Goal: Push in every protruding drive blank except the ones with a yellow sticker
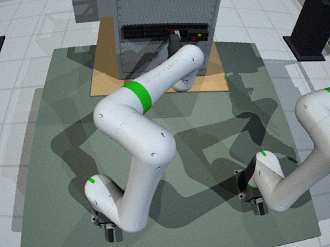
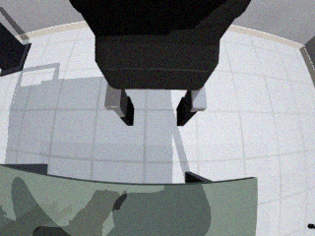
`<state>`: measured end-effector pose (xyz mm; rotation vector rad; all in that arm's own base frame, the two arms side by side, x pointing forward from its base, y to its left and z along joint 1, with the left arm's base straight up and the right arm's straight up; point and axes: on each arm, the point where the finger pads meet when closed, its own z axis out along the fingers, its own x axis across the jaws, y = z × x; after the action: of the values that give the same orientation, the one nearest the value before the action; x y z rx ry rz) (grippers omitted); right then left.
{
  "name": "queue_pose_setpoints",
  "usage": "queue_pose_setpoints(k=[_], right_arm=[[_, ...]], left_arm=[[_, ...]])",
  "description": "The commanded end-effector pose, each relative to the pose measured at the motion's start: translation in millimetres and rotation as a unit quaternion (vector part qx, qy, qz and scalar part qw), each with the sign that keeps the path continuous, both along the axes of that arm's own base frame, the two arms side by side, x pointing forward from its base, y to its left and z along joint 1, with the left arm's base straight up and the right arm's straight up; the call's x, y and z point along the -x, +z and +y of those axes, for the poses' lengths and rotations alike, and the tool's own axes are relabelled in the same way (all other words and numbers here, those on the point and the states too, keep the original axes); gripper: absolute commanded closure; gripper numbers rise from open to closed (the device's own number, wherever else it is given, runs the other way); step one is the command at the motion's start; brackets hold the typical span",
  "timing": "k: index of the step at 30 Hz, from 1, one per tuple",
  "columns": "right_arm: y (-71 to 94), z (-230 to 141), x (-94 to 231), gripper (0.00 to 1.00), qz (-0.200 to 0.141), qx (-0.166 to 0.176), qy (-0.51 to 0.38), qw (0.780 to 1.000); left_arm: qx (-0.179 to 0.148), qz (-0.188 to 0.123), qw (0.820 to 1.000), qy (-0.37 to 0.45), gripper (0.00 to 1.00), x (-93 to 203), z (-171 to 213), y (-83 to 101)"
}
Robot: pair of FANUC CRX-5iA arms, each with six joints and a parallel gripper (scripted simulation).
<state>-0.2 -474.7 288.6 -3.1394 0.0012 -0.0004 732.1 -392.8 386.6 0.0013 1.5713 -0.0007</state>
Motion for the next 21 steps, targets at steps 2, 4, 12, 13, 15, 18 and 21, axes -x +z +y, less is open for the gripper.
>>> queue_pose_setpoints(k=[2,4,12,13,15,18,21], right_arm=[[1.0,-0.3,0.2,0.00,0.000,0.001,0.000,1.000],[1.0,-0.3,0.2,0.00,0.000,0.001,0.000,1.000],[1.0,-0.3,0.2,0.00,0.000,0.001,0.000,1.000],[1.0,-0.3,0.2,0.00,0.000,0.001,0.000,1.000],[1.0,-0.3,0.2,0.00,0.000,0.001,0.000,1.000],[1.0,-0.3,0.2,0.00,0.000,0.001,0.000,1.000],[1.0,-0.3,0.2,0.00,0.000,0.001,0.000,1.000]], left_arm=[[0.001,-0.001,1.000,0.000,1.00,0.0,0.1,1.7],[0.001,-0.001,1.000,0.000,1.00,0.0,0.1,1.7],[0.001,-0.001,1.000,0.000,1.00,-2.8,0.1,1.7],[0.001,-0.001,1.000,0.000,1.00,-2.8,0.1,1.7],[0.001,-0.001,1.000,0.000,1.00,-3.0,0.1,1.7],[0.001,-0.001,1.000,0.000,1.00,-3.0,0.1,1.7],[0.001,-0.001,1.000,0.000,1.00,-3.0,0.1,1.7]])
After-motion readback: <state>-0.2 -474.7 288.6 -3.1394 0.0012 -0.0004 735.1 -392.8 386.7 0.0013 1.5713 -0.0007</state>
